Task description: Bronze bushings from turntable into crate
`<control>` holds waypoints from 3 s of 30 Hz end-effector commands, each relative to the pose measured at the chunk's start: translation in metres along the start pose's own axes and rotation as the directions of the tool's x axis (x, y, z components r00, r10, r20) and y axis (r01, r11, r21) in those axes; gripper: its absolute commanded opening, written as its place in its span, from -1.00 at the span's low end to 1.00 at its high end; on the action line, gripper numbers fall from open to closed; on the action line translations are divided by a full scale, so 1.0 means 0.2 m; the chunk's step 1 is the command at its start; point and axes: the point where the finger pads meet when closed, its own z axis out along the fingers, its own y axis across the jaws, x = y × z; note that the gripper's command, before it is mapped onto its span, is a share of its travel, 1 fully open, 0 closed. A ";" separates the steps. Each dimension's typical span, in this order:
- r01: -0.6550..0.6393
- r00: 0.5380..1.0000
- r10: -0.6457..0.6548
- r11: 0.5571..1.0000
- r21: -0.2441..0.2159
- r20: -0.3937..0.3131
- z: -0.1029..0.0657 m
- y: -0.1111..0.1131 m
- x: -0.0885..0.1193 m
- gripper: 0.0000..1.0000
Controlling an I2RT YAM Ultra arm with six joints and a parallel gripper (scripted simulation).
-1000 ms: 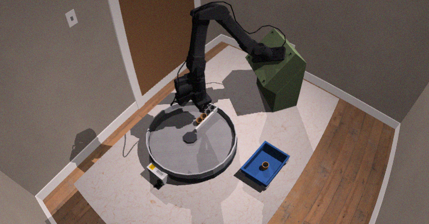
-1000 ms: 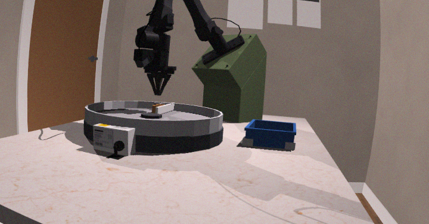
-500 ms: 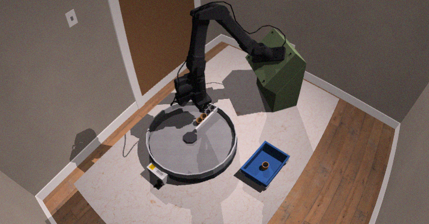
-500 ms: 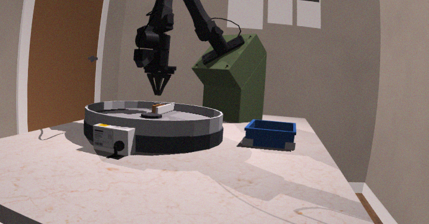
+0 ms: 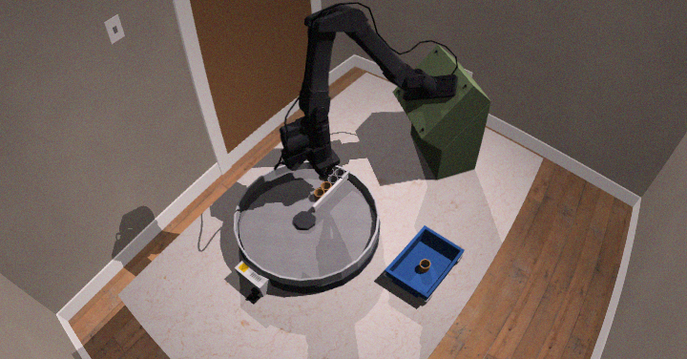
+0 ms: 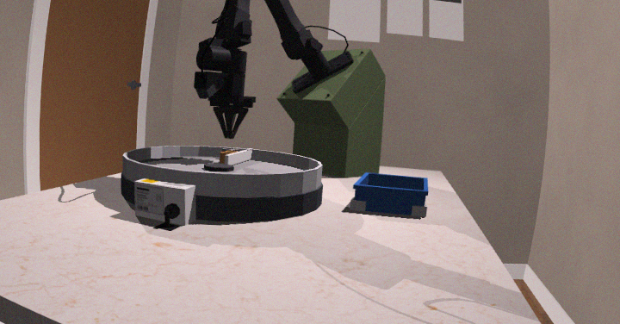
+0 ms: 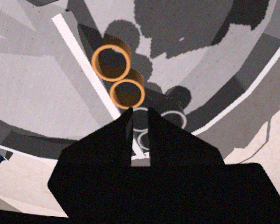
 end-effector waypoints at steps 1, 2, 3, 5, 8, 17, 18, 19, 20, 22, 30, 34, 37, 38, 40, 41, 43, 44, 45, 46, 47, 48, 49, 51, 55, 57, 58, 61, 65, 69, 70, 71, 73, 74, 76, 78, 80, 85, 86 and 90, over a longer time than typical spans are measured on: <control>-0.005 0.999 0.005 1.000 -0.008 0.051 -0.04 -0.01 -0.07 -0.74; -0.004 0.999 0.005 1.000 -0.008 0.048 -0.04 0.00 -0.06 -0.74; -0.003 0.999 0.003 1.000 -0.008 0.043 -0.04 0.00 -0.06 -0.74; -0.003 0.999 0.003 1.000 -0.008 0.043 -0.04 0.00 -0.06 -0.74; -0.003 0.999 0.003 1.000 -0.008 0.043 -0.04 0.00 -0.06 -0.74; -0.003 0.999 0.003 1.000 -0.008 0.043 -0.04 0.00 -0.06 -0.74; -0.003 0.999 0.003 1.000 -0.008 0.043 -0.04 0.00 -0.06 -0.74; -0.003 0.999 0.003 1.000 -0.008 0.043 -0.04 0.00 -0.06 -0.74; -0.003 0.999 0.003 1.000 -0.008 0.043 -0.04 0.00 -0.06 -0.74; -0.003 0.999 0.003 1.000 -0.008 0.043 -0.04 0.00 -0.06 -0.74; -0.003 0.999 0.003 1.000 -0.008 0.043 -0.04 0.00 -0.06 -0.74; 0.000 1.000 0.000 1.000 -0.006 0.021 0.01 0.00 -0.03 -0.74; 0.000 1.000 0.000 1.000 -0.004 0.011 0.08 -0.01 -0.01 -0.74; 0.000 1.000 0.000 1.000 -0.004 0.014 0.10 -0.01 -0.02 -0.74; 0.000 1.000 0.000 1.000 -0.005 0.020 0.12 -0.01 -0.03 -0.74; 0.007 1.000 -0.007 1.000 -0.012 0.021 0.11 0.01 -0.04 -0.74; 0.010 1.000 -0.009 1.000 -0.015 0.021 0.11 0.02 -0.04 -0.74; 0.010 1.000 -0.009 1.000 -0.015 0.021 0.11 0.02 -0.04 -0.74; 0.002 0.998 -0.001 1.000 -0.013 0.056 0.06 0.01 -0.08 -0.74; 0.000 0.998 0.001 1.000 -0.013 0.056 0.06 0.01 -0.08 -0.74; 0.000 0.998 0.001 1.000 -0.013 0.056 0.06 0.01 -0.08 -0.74; -0.001 0.998 0.001 1.000 -0.013 0.057 0.06 0.01 -0.08 -0.74; -0.001 0.998 0.001 1.000 -0.013 0.057 0.06 0.01 -0.08 -0.74; -0.001 0.998 0.001 1.000 -0.013 0.057 0.06 0.01 -0.08 -0.74; 0.000 0.999 0.000 1.000 -0.013 0.053 0.07 0.01 -0.08 -0.74; 0.000 0.999 0.000 1.000 -0.013 0.053 0.07 0.01 -0.08 -0.74; 0.000 0.999 0.000 1.000 -0.013 0.053 0.07 0.01 -0.08 -0.74; 0.000 0.999 0.000 1.000 -0.013 0.053 0.07 0.01 -0.08 -0.74; 0.000 0.999 0.000 1.000 -0.013 0.053 0.07 0.01 -0.08 -0.74; 0.000 0.999 0.000 1.000 -0.013 0.053 0.07 0.01 -0.08 -0.74; 0.000 0.999 0.000 1.000 -0.013 0.053 0.07 0.01 -0.08 -0.74; 0.000 0.999 0.000 1.000 -0.013 0.053 0.07 0.01 -0.08 -0.74; 0.000 0.999 0.000 1.000 -0.013 0.053 0.07 0.01 -0.08 -0.74; 0.000 0.999 0.000 1.000 -0.013 0.053 0.07 0.01 -0.08 -0.74; 0.000 0.999 0.000 1.000 -0.013 0.053 0.07 0.01 -0.08 -0.74; 0.000 0.999 0.000 1.000 -0.013 0.053 0.07 0.01 -0.08 -0.74; 0.000 0.999 0.000 1.000 -0.013 0.053 0.07 0.01 -0.08 -0.74; -0.001 0.999 0.001 1.000 -0.011 0.047 0.09 0.02 -0.09 -0.74; -0.002 0.999 0.002 1.000 -0.010 0.047 0.09 0.02 -0.09 -0.74; -0.004 0.999 0.004 1.000 -0.007 0.046 0.09 0.01 -0.09 -0.74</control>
